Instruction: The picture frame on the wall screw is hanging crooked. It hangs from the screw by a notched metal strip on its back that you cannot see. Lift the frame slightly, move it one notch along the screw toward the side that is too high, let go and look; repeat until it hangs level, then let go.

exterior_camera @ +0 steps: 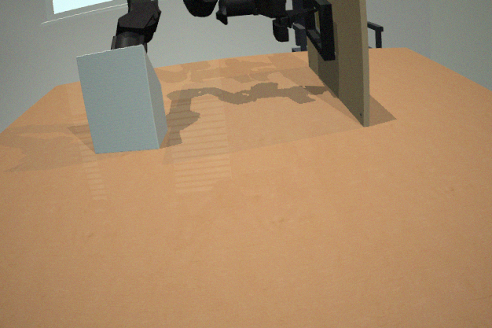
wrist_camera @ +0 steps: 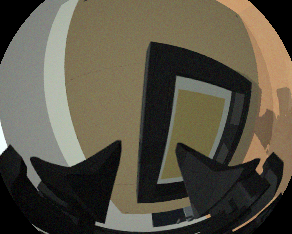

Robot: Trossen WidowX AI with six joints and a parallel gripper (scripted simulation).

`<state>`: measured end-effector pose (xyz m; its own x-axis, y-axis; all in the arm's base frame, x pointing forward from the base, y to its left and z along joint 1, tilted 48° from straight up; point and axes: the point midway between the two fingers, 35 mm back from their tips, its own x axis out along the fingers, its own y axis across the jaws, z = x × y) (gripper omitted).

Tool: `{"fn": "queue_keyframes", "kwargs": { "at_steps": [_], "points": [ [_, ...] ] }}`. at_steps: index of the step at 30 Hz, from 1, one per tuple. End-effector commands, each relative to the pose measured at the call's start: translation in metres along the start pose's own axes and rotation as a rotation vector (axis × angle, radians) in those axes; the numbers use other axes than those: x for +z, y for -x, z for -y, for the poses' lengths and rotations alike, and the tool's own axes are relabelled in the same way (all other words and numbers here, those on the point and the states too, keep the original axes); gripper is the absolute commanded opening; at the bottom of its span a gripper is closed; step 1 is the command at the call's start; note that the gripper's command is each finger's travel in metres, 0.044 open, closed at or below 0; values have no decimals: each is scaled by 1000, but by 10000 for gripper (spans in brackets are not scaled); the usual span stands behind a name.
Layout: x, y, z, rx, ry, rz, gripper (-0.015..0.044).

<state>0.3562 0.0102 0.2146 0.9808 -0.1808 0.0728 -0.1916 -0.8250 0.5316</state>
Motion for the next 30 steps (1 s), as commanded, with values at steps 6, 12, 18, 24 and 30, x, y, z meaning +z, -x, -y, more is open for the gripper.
{"fn": "queue_keyframes", "kwargs": {
  "at_steps": [6,12,18,24,30],
  "points": [
    [-1,0,0,-1,-5,-3,260],
    [-1,0,0,-1,-5,-3,208],
    [-1,0,0,-1,-5,-3,89],
    [-1,0,0,-1,-5,-3,30],
    [-1,0,0,-1,-5,-3,0]
  ]
}}
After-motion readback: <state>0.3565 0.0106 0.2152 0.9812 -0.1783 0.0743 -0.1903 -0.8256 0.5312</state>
